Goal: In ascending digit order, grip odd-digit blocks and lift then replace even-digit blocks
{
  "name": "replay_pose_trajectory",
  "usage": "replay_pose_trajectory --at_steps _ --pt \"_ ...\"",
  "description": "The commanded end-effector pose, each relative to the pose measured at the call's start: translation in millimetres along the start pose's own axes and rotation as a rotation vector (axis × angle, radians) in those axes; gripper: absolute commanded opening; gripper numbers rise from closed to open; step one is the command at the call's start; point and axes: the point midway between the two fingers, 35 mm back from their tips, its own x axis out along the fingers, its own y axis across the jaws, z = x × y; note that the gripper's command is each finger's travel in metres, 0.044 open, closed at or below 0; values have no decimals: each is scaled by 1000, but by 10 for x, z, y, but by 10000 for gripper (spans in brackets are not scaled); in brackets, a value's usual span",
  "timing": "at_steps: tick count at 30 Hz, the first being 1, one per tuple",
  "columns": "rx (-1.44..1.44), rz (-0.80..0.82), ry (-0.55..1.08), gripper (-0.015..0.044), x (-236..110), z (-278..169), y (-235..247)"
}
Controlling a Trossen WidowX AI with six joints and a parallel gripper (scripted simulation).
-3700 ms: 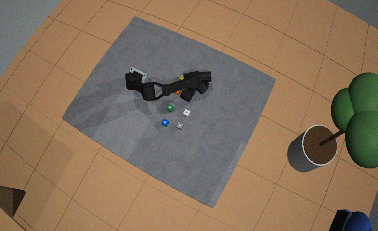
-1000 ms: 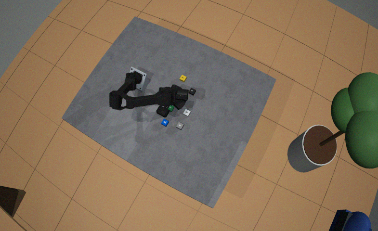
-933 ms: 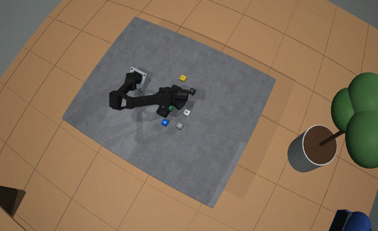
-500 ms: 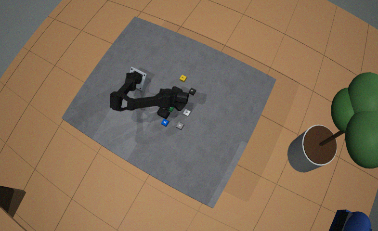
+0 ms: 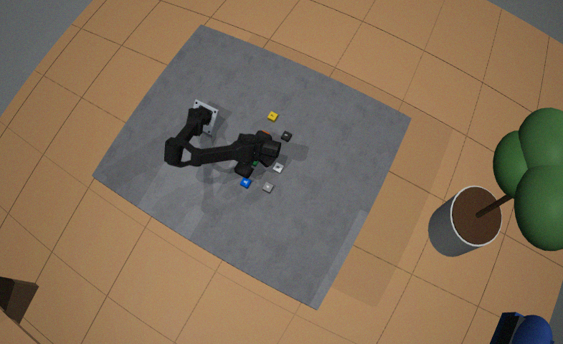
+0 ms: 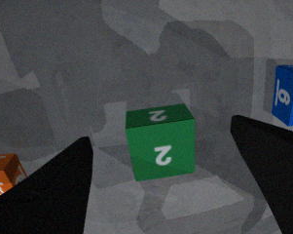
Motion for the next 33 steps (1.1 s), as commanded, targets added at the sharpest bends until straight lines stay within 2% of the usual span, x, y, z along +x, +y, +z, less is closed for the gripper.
replay_pose_trajectory --at_steps 1,6,33 --pt "-6 -5 2 242 18 -11 -7" --pt "-6 -5 2 120 18 -11 -7" --pt "-6 -5 2 120 18 -11 -7"
